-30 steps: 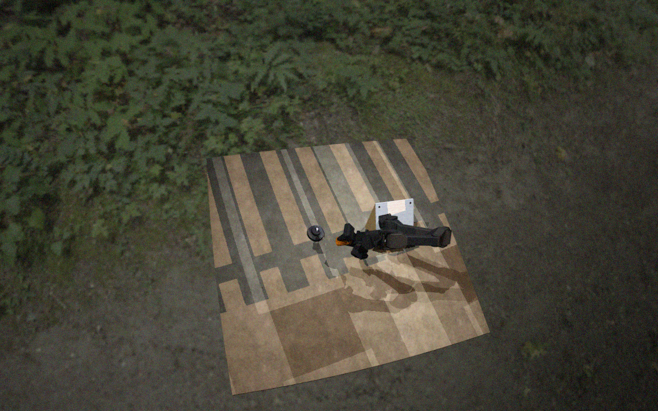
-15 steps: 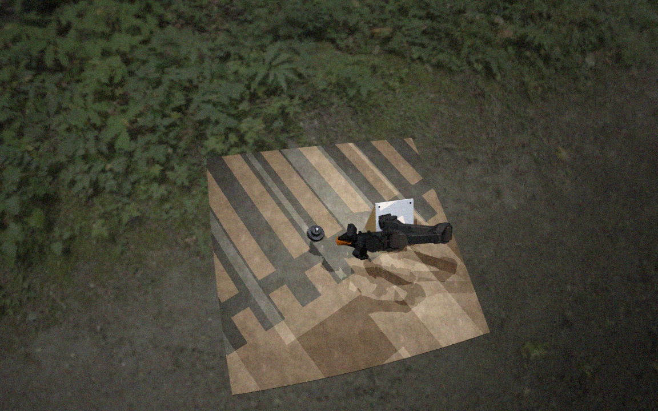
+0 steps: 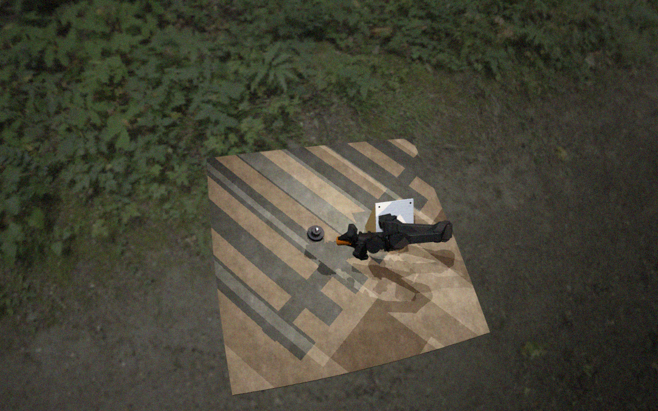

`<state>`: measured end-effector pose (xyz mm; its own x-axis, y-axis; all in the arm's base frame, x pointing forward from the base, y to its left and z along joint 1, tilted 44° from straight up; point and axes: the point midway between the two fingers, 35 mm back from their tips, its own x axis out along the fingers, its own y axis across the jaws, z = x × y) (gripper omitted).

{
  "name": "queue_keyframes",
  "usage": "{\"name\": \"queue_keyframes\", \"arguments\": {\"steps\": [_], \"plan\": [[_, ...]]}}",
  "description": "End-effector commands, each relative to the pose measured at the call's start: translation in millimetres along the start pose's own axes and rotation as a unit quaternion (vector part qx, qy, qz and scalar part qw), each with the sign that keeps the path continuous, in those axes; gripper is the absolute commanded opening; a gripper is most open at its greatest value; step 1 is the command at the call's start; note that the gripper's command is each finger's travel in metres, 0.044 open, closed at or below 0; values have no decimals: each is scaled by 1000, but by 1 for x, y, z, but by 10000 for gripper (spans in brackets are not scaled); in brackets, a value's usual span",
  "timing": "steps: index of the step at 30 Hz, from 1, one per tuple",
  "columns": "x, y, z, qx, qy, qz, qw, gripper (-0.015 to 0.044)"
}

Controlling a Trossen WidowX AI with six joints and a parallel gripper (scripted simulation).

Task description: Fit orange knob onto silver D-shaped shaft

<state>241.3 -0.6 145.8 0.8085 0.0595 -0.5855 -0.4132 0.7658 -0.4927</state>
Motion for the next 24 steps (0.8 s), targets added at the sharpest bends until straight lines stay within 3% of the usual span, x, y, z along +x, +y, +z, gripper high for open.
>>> {"name": "queue_keyframes", "arguments": {"steps": [1, 24], "plan": [[-1, -1, 1, -2, -1, -2, 1000, 0], [3, 2, 1, 0, -2, 2, 1000, 0]]}}
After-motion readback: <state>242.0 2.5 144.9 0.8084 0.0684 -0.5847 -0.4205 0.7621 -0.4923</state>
